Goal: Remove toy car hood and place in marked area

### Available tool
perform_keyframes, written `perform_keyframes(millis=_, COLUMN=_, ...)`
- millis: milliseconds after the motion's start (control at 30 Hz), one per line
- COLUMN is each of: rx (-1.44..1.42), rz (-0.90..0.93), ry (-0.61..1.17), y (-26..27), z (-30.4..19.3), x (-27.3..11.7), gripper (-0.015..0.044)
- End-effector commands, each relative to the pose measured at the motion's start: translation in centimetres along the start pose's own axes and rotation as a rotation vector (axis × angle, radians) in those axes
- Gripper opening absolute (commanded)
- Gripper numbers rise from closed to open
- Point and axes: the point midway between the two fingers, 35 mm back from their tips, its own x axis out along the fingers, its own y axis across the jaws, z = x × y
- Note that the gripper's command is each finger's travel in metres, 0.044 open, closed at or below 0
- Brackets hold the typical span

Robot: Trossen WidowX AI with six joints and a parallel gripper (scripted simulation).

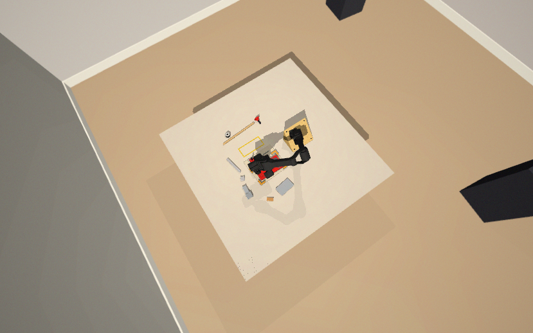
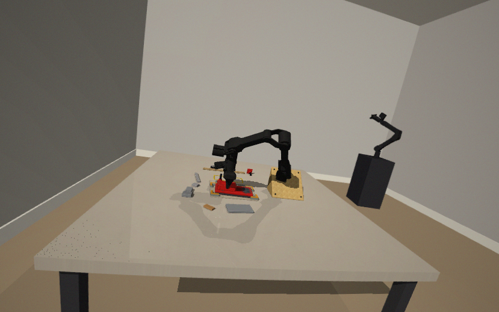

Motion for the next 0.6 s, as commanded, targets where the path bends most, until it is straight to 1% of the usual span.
perform_keyframes(millis=0, rx=-0.001, rz=0.000, ry=0.000, y=0.0, z=0.0, x=-0.1, gripper=0.0170)
perform_keyframes(millis=200, rx=-0.001, rz=-0.001, ry=0.000, y=0.0, z=0.0, x=-0.5, gripper=0.0012)
perform_keyframes(millis=233, rx=-0.001, rz=-0.001, ry=0.000, y=0.0, z=0.0, x=-0.6, gripper=0.0000)
perform_keyframes(millis=567, rx=-0.001, rz=-0.001, ry=0.000, y=0.0, z=0.0, x=-1.2, gripper=0.0000)
